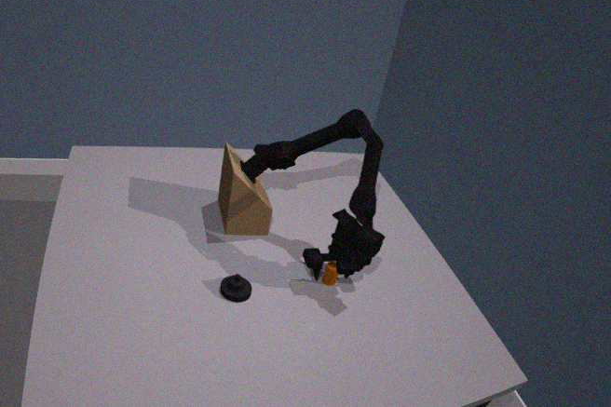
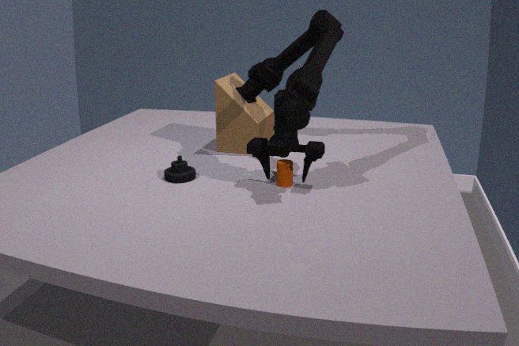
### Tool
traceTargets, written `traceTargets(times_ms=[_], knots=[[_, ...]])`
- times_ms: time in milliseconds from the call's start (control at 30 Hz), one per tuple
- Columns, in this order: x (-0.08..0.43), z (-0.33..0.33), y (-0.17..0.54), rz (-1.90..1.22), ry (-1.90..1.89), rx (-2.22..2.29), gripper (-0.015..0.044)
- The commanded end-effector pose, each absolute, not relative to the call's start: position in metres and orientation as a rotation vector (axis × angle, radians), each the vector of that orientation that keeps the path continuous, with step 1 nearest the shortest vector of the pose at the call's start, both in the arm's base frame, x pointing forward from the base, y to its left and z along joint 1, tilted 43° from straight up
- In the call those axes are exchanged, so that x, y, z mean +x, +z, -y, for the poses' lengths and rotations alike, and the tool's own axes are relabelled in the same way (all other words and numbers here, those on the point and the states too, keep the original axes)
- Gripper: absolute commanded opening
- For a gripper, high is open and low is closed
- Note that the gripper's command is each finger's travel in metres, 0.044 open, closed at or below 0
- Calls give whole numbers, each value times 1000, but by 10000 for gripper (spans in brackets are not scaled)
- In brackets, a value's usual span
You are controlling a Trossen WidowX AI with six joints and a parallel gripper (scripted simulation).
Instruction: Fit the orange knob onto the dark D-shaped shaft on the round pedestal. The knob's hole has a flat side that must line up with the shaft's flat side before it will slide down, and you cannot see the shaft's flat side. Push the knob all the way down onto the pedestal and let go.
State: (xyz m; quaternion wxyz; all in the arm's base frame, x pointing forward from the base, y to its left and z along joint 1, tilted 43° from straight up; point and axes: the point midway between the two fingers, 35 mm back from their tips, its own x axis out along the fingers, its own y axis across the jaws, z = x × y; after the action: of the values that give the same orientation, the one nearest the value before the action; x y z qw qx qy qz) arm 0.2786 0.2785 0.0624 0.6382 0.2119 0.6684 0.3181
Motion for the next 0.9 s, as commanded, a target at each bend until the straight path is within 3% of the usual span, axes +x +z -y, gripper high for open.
traceTargets(times_ms=[0, 233, 500, 700, 867], knots=[[278, -278, 58, -1531, 711, 486, 387], [278, -278, 58, -1531, 711, 486, 204], [278, -278, 58, -1531, 711, 486, 150], [289, -267, 68, -1483, 740, 448, 0], [295, -246, 88, -1495, 727, 449, 0]])
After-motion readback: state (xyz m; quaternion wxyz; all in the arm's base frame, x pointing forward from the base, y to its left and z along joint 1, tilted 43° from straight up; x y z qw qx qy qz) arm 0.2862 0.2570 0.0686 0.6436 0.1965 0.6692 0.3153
